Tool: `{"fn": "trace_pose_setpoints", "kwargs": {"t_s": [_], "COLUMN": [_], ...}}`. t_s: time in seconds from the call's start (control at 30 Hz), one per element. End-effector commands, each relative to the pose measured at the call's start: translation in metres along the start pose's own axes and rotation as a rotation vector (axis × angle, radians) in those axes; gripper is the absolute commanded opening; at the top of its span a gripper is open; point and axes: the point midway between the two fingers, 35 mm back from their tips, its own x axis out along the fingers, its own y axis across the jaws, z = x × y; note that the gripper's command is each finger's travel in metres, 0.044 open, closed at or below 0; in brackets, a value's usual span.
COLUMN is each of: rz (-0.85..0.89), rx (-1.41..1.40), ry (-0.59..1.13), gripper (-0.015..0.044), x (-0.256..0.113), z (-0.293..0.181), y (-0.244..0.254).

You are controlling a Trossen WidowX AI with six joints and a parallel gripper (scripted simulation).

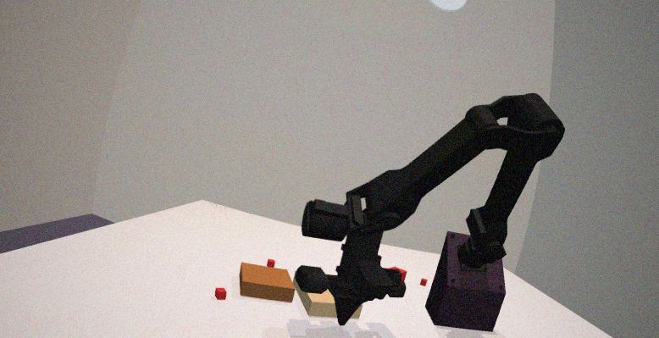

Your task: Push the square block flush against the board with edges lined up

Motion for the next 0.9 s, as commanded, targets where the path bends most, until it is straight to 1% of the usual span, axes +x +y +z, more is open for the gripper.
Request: {"fn": "trace_pose_setpoints", "kwargs": {"t_s": [0.0, 0.43, 0.47, 0.63, 0.8, 0.87], "rz": [-0.002, -0.003, -0.001, -0.003, -0.003, -0.010], "rx": [0.004, 0.005, 0.000, 0.004, 0.005, 0.030], "ry": [0.006, 0.003, -0.002, 0.003, 0.003, 0.012], "gripper": [0.0000, 0.0000, 0.0000, 0.0000, 0.0000, 0.0000], "x": [-0.001, -0.001, -0.002, -0.054, -0.056, -0.052], "z": [0.006, 0.027, 0.023, 0.024, 0.024, 0.020], "y": [0.000, 0.000, -0.001, 0.000, 0.000, -0.002]}}
